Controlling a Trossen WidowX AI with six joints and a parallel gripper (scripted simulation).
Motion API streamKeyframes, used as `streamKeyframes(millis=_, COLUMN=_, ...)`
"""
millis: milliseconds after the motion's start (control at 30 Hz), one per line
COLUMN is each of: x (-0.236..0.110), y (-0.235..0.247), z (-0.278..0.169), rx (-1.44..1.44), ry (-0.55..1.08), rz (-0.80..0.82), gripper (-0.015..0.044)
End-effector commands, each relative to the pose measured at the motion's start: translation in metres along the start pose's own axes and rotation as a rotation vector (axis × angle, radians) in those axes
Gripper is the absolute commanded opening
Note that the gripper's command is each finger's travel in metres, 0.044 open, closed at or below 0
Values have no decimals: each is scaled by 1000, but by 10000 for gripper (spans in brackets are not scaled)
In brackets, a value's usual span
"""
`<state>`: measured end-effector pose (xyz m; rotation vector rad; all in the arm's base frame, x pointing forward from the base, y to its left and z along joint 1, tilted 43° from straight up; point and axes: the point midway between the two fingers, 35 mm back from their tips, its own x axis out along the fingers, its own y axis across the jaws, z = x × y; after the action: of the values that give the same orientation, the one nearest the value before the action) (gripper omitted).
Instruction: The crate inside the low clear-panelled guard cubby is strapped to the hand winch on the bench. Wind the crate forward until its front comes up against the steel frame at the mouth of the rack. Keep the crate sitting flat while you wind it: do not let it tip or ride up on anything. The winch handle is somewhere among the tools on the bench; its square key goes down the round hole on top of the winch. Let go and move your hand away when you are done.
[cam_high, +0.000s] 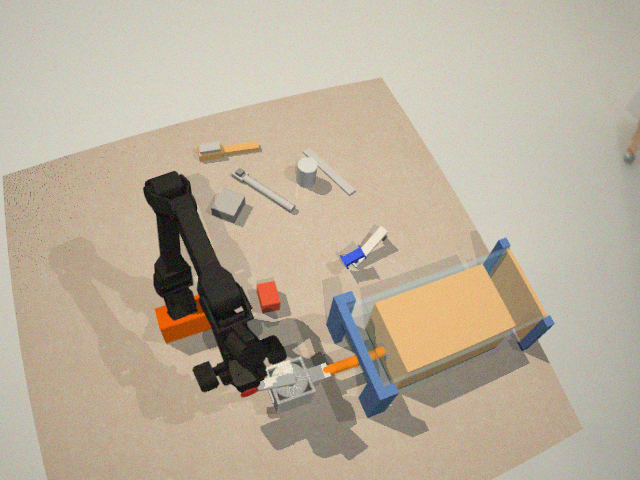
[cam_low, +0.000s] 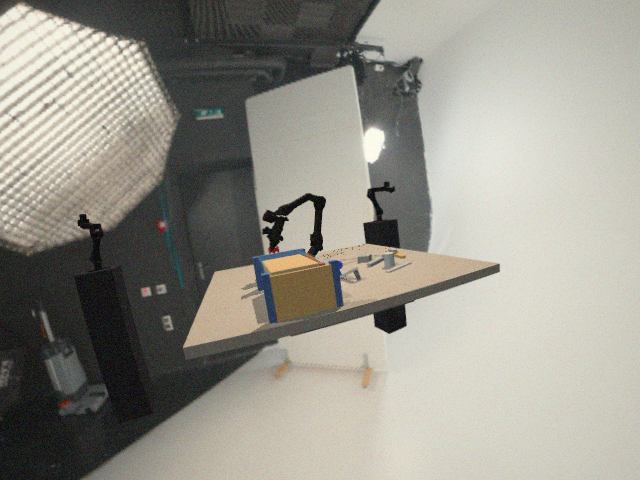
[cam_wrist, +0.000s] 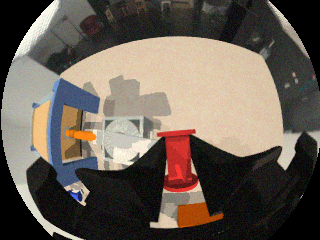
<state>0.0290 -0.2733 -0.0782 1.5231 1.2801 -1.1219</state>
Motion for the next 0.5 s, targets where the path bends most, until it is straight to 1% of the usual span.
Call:
streamKeyframes(millis=0, x=15, y=1, z=3, rx=-10, ry=23, rz=-6, gripper=0)
streamKeyframes(millis=467, x=21, y=1, z=16, rx=-10, ry=21, rz=-6, gripper=0)
